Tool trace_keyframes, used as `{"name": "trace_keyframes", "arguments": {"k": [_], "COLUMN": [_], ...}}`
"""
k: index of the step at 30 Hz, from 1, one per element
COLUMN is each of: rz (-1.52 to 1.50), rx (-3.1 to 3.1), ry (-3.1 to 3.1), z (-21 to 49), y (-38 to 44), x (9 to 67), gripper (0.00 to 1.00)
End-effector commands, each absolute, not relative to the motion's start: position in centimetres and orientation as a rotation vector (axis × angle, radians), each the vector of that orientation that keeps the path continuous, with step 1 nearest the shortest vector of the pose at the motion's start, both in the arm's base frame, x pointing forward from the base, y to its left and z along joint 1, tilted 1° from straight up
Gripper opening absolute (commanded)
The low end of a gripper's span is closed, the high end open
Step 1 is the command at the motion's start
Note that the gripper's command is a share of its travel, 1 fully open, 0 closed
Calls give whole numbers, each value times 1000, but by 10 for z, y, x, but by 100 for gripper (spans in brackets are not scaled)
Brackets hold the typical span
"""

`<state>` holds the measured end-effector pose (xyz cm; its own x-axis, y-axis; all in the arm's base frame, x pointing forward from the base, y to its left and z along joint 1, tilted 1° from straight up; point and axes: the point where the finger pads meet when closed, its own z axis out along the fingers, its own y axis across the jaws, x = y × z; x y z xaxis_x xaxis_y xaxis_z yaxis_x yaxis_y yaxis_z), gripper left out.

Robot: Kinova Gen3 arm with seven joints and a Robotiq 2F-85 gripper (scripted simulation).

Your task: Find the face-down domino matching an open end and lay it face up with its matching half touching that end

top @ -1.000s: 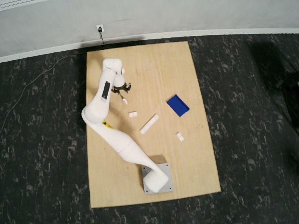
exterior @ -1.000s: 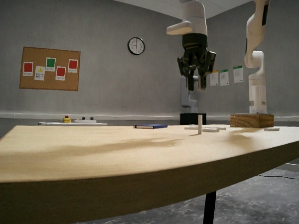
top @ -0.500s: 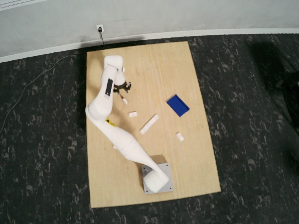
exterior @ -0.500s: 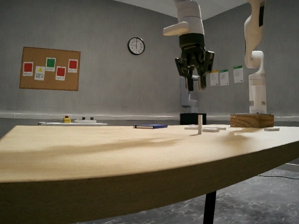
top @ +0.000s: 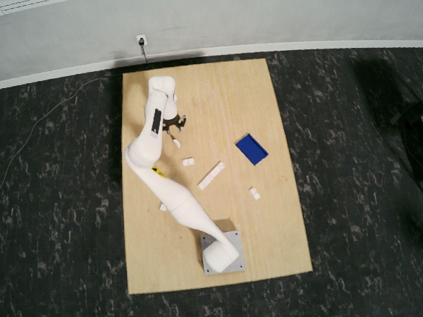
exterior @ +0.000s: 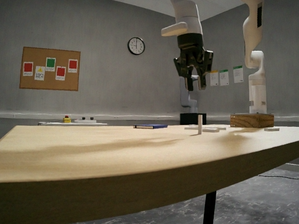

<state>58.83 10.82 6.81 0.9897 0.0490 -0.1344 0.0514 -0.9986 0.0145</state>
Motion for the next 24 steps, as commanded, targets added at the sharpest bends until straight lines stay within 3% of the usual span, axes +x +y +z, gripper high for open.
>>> {"name": "trace_keyframes", "arguments": {"k": [1,24], "rz": [-212,-226], "rx": [3117,3120], "ry": [82,89], "z": [69,70], "y": [108,108], "x": [589,589], "gripper": [49,49]}}
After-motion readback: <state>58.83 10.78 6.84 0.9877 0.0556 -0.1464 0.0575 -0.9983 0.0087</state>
